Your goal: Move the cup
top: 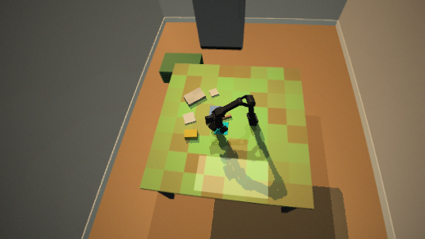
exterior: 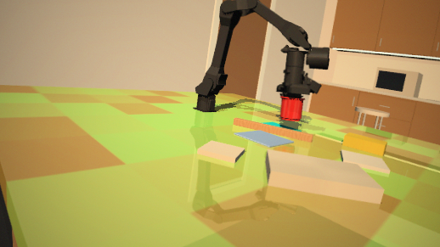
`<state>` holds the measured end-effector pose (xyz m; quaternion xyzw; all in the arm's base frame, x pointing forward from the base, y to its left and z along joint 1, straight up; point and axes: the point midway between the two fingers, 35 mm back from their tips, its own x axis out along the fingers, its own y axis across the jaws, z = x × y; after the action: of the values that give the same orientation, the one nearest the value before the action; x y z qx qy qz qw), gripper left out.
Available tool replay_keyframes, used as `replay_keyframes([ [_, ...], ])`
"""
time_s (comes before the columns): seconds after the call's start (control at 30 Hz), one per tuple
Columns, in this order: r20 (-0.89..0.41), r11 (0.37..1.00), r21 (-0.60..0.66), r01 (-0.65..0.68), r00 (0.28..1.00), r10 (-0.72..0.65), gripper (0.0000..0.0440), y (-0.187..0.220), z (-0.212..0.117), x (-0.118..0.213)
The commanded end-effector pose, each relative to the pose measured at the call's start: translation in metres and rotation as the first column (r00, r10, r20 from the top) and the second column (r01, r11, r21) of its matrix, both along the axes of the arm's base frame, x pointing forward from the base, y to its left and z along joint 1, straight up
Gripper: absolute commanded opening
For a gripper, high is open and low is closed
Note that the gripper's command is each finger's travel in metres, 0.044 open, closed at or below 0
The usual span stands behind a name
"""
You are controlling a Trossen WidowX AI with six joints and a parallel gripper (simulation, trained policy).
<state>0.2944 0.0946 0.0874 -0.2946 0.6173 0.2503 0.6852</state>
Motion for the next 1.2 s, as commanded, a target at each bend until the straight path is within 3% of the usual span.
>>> replay_keyframes([
  [0.0, -0.001, 1.000, -0.005, 0.009, 1.000, -0.009, 0.0000, 0.000, -0.009, -0.008],
  [0.27, -0.005, 1.000, -0.013, 0.024, 1.000, -0.024, 0.0005, -0.001, -0.028, -0.021],
  [0.5, 0.022, 0.999, 0.003, 0.040, 0.999, -0.040, 0.0043, -0.002, -0.033, -0.021],
  [0.73, 0.071, 0.998, 0.042, 0.048, 0.996, -0.051, 0.0110, -0.002, -0.023, -0.016],
  [1.17, 0.121, 0.994, 0.104, 0.031, 0.992, -0.043, 0.0164, -0.003, -0.007, -0.024],
])
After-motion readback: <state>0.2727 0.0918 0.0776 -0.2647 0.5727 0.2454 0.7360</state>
